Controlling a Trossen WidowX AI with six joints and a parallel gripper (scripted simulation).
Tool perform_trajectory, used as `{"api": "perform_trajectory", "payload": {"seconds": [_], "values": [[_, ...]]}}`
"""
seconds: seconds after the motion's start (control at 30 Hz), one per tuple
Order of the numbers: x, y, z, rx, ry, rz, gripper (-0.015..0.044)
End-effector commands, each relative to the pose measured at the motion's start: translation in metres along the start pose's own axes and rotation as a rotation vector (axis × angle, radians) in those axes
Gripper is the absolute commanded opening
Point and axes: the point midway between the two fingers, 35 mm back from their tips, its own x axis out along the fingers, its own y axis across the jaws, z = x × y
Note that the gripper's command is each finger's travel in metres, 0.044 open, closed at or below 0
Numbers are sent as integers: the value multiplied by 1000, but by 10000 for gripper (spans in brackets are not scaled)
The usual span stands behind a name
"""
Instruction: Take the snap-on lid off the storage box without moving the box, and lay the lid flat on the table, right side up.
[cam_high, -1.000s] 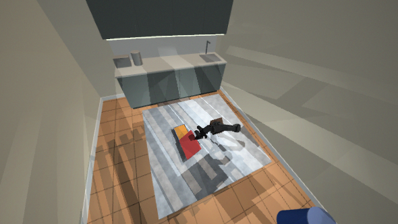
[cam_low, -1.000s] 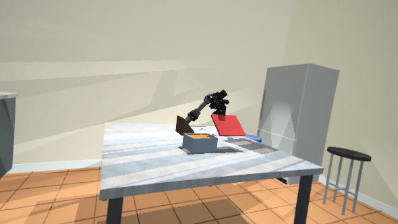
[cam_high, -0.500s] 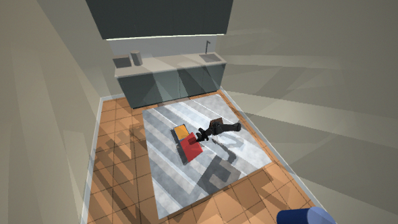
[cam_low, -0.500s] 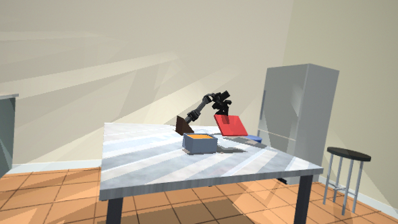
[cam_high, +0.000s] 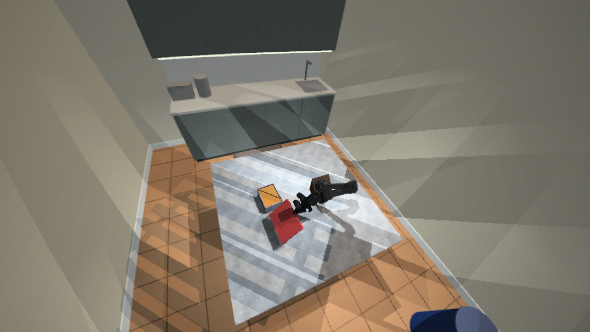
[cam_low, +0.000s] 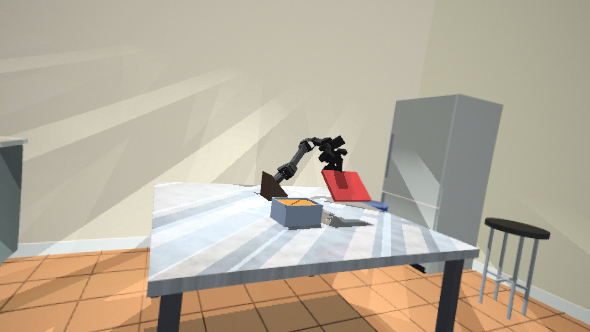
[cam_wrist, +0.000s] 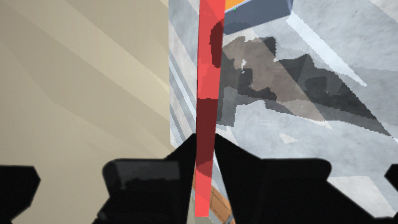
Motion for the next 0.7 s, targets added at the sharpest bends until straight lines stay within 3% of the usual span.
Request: {"api": "perform_trajectory", "payload": {"seconds": [0.0,0.67], "values": [[-5,5,-13,-6,2,23,0],[-9,2,-53,-5,5,24,0]]}}
